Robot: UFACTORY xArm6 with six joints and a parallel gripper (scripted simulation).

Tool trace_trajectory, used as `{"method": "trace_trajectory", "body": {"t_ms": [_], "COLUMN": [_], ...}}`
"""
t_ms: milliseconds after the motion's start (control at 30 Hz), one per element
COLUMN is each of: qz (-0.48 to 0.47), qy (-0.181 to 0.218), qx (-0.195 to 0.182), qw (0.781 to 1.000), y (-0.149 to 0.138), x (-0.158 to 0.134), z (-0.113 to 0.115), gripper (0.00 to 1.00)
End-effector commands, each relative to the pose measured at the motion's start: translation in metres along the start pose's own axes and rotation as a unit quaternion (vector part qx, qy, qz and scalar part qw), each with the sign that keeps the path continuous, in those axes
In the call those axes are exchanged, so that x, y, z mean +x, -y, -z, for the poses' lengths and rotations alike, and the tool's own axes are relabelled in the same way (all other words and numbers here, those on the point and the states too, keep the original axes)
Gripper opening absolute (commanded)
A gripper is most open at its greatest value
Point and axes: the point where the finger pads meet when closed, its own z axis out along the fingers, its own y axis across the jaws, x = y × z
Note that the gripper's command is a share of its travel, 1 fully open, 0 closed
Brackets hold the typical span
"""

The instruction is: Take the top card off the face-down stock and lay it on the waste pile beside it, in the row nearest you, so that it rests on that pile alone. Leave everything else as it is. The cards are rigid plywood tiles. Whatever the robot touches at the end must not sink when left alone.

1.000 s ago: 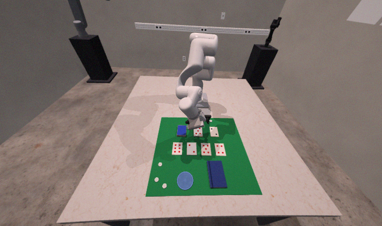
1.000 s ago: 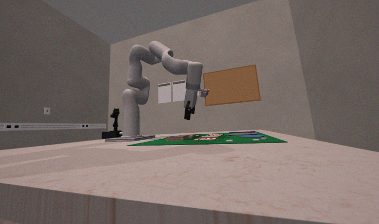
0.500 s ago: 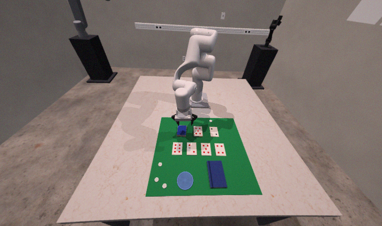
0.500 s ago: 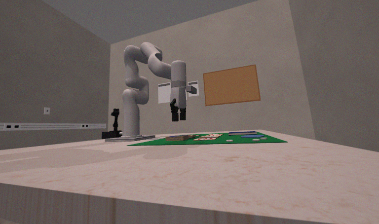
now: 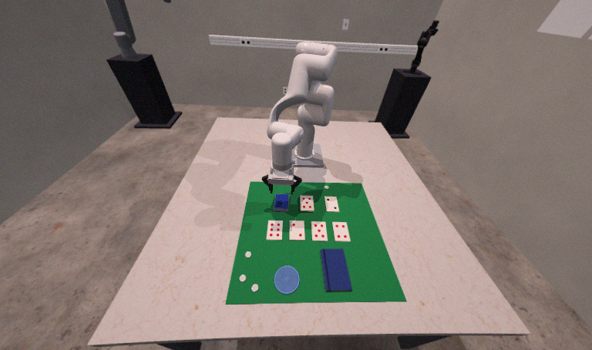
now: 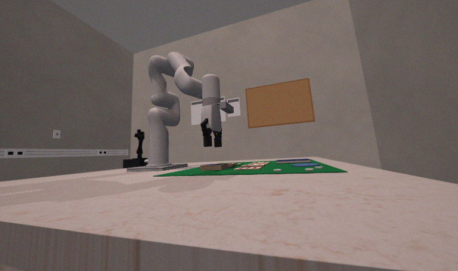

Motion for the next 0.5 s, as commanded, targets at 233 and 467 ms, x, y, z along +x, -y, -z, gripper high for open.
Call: {"method": "trace_trajectory", "body": {"t_ms": [233,467], "qz": [0.0,0.0], "qy": [-0.002,-0.002], "qx": [-0.001,-0.001], "qw": [1.0,1.0], "y": [-0.0006,-0.0006], "x": [0.0013,0.0013], "z": [0.0007,-0.004], "gripper": [0.87,0.87]}}
